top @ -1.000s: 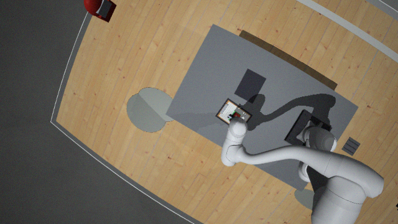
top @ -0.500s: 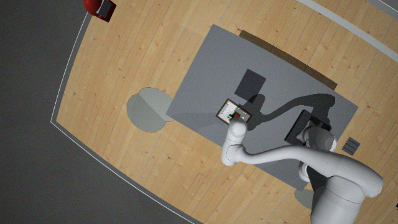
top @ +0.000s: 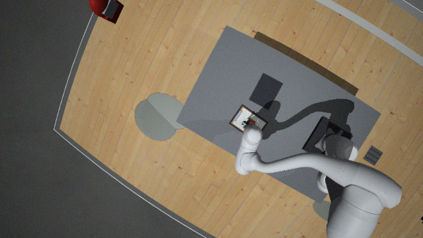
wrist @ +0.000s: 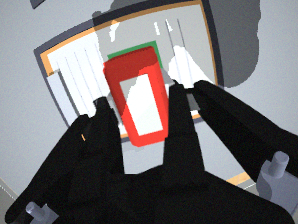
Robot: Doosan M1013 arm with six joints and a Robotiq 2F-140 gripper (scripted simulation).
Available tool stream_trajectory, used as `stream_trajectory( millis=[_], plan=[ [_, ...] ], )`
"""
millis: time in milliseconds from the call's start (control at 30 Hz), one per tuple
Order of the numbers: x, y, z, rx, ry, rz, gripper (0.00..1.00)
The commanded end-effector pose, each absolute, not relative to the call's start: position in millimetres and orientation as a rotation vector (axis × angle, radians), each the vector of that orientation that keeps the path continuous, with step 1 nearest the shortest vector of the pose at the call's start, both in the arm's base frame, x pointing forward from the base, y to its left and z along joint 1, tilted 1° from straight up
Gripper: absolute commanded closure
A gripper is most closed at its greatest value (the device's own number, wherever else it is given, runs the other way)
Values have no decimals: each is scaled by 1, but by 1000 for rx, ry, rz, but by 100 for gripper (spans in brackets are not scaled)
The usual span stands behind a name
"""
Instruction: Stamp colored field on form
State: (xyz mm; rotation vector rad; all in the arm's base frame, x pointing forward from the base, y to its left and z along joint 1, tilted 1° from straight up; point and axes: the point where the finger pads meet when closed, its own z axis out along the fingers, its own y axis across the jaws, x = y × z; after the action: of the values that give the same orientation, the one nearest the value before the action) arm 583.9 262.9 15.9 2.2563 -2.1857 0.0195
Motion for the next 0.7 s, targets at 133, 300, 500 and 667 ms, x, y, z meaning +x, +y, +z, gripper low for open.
stream_trajectory(
  millis=[133,300,500,667],
  plan=[
    [584,263,16,2256,-2186,19,83],
    [584,263,17,2256,-2186,19,83],
    [584,263,31,2256,-2186,19,83],
    [584,263,39,2256,-2186,19,83]
  ],
)
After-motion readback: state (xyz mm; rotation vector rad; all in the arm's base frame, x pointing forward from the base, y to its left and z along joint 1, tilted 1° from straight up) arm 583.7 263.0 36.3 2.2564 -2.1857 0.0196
